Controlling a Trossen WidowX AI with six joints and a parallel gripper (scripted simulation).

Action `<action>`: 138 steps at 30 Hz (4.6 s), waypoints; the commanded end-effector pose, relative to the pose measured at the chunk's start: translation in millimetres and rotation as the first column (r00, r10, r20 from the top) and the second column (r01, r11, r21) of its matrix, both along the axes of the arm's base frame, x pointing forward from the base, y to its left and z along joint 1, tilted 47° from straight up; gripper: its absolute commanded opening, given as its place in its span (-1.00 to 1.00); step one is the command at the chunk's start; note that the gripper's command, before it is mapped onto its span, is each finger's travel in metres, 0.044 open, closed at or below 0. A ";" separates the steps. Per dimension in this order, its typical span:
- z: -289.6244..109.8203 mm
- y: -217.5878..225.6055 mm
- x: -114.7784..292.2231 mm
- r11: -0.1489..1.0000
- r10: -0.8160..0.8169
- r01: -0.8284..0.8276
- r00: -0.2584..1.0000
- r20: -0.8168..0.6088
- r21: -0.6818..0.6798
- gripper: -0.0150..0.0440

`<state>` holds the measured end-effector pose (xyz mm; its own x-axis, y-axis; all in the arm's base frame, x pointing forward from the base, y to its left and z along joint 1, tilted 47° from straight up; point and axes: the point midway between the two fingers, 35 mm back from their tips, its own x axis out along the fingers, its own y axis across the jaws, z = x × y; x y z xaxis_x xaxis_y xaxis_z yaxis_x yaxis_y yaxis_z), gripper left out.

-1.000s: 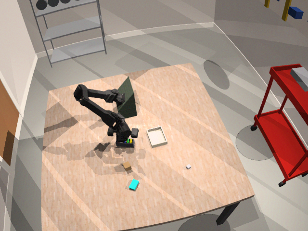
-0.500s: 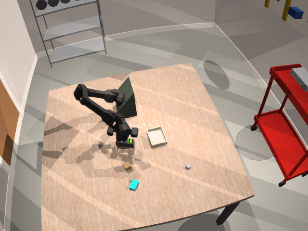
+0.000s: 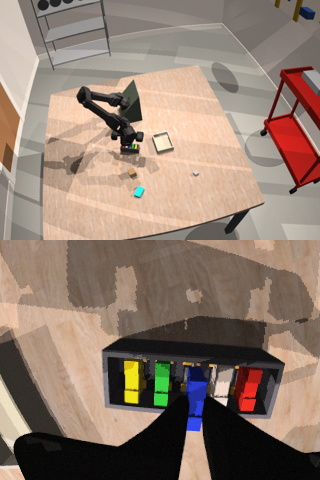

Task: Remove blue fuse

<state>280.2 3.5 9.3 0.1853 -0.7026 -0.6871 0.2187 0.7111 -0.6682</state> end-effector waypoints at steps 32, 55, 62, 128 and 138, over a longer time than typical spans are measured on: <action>19.0 19.8 -5.2 1.000 -0.001 0.001 1.000 0.001 0.003 -0.49; -21.6 82.5 1.9 1.000 0.005 -0.005 1.000 -0.002 0.024 -0.49; -47.2 109.2 -0.6 1.000 0.005 -0.005 1.000 -0.003 0.028 -0.49; -141.0 151.5 -22.2 1.000 -0.005 0.005 1.000 0.004 0.019 0.63; -123.3 168.8 -27.8 1.000 -0.001 0.001 1.000 0.002 0.017 0.63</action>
